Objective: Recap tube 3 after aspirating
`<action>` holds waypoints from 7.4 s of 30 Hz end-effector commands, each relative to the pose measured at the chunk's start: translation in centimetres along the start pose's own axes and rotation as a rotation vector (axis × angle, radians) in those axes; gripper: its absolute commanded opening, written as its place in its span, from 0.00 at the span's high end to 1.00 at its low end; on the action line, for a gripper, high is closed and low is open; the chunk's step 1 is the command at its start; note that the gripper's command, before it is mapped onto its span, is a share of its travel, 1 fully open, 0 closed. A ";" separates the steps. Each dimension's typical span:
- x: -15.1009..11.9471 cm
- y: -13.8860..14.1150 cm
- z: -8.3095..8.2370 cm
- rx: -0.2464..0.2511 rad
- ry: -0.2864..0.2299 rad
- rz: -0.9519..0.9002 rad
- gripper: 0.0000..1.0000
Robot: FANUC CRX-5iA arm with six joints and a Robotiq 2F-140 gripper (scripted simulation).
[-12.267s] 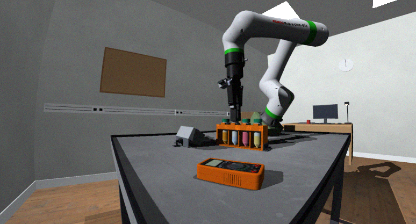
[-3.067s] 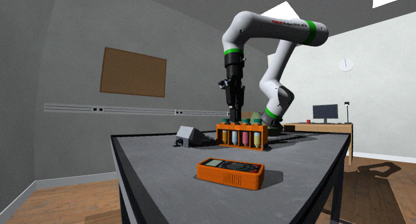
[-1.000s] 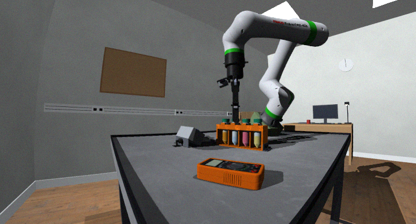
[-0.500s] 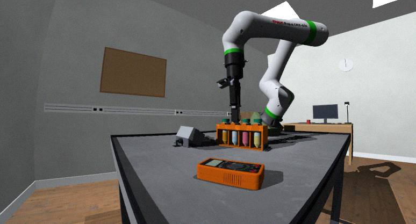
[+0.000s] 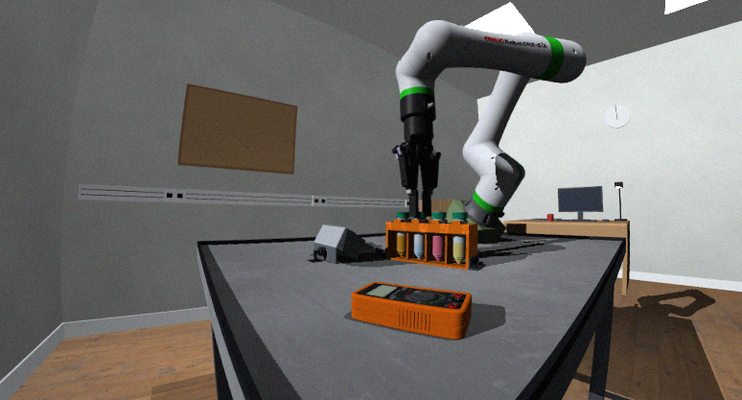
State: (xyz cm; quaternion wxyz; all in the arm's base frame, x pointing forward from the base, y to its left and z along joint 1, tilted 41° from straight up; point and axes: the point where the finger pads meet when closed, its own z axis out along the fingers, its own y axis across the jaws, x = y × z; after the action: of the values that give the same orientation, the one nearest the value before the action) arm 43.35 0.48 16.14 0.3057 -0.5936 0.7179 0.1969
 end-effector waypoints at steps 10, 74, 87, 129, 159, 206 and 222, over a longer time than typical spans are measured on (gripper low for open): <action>0.0 -0.1 0.1 -0.003 0.022 0.157 0.59; 0.0 0.0 0.0 -0.009 0.021 -0.390 0.70; 0.0 0.0 0.0 -0.003 0.022 0.157 0.70; 0.0 0.0 0.1 -0.013 0.019 -0.832 0.59; 0.0 0.0 0.1 -0.009 0.021 -0.382 0.70; -0.1 -0.1 -4.1 -0.003 0.022 0.098 0.59; -7.7 2.9 -4.3 -0.011 0.020 -0.611 0.59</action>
State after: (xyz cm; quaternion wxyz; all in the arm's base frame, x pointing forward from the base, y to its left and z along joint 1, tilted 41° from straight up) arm 41.03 2.14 22.76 0.3275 -0.7443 0.5692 0.1220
